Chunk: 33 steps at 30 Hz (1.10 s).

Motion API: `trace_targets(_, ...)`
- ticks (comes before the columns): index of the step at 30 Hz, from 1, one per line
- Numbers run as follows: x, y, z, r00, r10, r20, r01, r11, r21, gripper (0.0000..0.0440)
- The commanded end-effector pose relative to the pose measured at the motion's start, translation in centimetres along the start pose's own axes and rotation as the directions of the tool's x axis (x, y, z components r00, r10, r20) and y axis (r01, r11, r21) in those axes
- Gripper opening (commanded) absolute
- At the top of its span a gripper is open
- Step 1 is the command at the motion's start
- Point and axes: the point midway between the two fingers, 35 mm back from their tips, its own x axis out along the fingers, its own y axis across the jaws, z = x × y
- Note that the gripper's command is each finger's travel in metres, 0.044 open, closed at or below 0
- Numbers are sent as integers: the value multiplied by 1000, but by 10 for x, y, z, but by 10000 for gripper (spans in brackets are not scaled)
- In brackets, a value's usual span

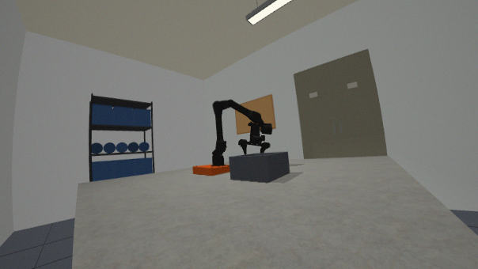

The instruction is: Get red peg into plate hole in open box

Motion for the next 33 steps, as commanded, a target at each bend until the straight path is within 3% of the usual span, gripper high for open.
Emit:
trace_targets(1,14,0,-3,1000,-11,18,11,1000,-10,440)
trace_targets(8,38,0,-7,999,-11,46,14,998,-54,422)
trace_targets(24,59,-7,-10,995,-94,31,96,992,-84,19)
trace_targets(33,22,-13,16,988,-83,128,95,992,-88,0)
